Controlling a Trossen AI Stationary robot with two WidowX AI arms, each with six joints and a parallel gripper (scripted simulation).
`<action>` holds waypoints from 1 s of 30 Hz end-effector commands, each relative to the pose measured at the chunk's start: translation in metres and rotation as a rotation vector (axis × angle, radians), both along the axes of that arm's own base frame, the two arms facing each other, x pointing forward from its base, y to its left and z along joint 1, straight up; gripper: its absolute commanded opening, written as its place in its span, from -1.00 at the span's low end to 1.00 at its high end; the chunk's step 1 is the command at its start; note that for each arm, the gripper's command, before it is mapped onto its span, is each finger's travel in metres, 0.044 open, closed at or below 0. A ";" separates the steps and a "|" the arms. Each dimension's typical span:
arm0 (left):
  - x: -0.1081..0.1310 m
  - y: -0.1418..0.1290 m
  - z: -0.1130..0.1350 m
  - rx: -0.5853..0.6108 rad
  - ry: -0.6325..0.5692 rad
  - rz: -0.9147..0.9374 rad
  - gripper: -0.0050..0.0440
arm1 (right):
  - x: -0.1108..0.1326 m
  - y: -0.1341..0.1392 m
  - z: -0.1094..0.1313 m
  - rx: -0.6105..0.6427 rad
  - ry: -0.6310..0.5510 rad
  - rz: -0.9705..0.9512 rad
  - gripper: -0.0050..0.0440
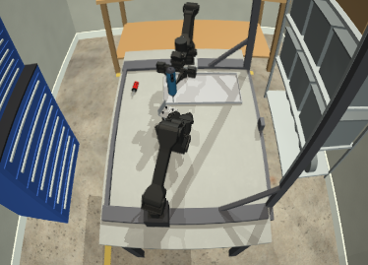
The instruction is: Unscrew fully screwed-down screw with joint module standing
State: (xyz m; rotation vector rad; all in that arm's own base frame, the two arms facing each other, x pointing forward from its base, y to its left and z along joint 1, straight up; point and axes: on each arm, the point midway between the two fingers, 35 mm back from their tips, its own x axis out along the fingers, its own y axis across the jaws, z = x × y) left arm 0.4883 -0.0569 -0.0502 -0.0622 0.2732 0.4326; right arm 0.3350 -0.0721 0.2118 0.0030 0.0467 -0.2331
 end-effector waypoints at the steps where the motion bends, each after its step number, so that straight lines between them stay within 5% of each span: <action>1: 0.004 -0.002 0.012 -0.008 -0.026 -0.001 0.19 | 0.004 -0.001 0.026 -0.015 -0.066 -0.001 -0.14; 30: 0.004 -0.002 0.012 -0.008 -0.026 -0.001 0.19 | 0.064 -0.018 0.030 -0.020 -0.087 -0.002 -0.14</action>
